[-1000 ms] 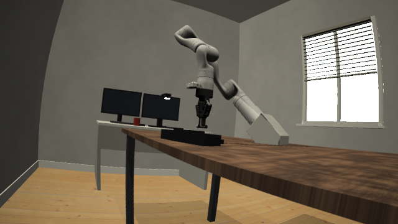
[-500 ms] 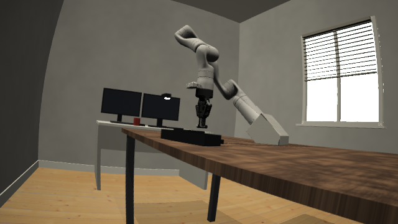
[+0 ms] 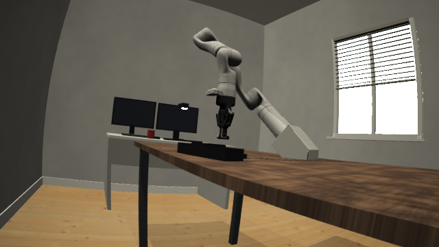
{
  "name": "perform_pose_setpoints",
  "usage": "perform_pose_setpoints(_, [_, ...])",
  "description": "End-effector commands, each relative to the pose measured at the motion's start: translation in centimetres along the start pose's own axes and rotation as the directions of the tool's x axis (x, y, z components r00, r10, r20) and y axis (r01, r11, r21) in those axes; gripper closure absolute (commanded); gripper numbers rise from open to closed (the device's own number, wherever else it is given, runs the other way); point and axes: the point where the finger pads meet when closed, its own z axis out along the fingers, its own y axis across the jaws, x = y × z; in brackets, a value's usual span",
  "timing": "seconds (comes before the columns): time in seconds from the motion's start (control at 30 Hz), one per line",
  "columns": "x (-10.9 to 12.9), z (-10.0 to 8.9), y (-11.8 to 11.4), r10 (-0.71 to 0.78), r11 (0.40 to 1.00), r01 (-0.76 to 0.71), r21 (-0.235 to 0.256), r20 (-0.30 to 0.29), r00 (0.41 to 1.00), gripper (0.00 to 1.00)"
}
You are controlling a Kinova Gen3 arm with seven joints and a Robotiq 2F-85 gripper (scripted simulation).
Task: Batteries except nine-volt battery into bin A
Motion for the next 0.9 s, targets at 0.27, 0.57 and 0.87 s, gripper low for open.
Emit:
perform_pose_setpoints(0.27, [1.5, -0.3, -6.0, -0.012, 1.000, 0.012, 0.001, -0.001, 1.000, 0.91])
perform_pose_setpoints(0.57, [2.8, -0.2, -9.8, 0.108, 0.994, -0.108, -0.004, -0.002, 0.994, 0.91])
perform_pose_setpoints(0.87, [4.2, -0.3, -15.0, 0.530, 0.848, -0.530, -0.002, -0.003, 0.848, 0.91])
